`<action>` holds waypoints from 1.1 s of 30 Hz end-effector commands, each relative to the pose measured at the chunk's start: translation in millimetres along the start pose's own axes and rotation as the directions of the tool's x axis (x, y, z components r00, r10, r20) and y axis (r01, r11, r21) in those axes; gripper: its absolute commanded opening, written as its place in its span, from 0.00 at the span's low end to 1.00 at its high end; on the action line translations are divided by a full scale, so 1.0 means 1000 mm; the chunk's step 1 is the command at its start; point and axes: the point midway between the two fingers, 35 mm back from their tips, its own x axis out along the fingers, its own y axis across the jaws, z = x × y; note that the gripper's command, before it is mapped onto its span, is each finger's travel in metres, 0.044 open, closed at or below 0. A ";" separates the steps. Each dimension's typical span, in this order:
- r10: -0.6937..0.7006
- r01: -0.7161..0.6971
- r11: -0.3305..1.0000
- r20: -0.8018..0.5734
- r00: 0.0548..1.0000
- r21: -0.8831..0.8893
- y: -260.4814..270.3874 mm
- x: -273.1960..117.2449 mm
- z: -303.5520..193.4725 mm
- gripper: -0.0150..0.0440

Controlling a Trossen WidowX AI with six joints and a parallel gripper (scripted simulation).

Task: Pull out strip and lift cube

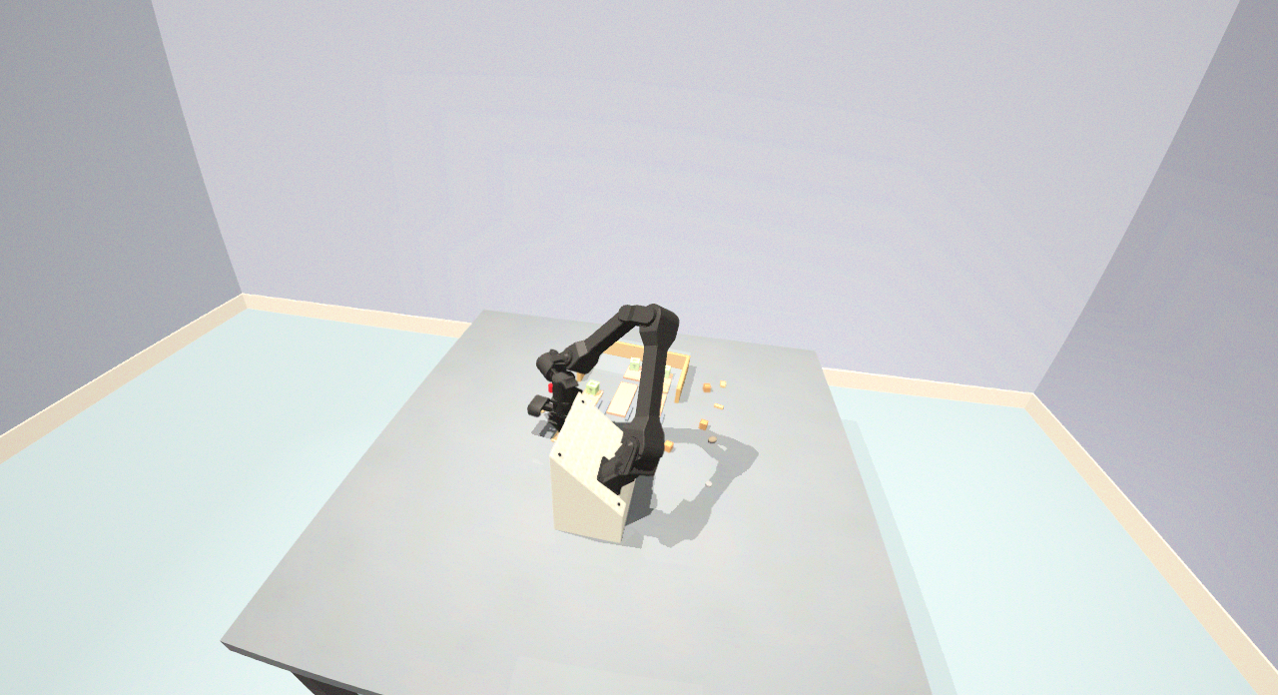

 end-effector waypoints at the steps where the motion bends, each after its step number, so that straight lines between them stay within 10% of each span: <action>1: -0.010 0.010 1.000 -0.026 1.000 0.000 -0.005 0.004 -0.007 0.25; 15: -0.007 0.007 1.000 -0.026 1.000 0.000 0.001 -0.044 0.002 0.25; 33: -0.008 0.010 0.997 -0.023 1.000 0.071 0.001 -0.054 0.088 1.00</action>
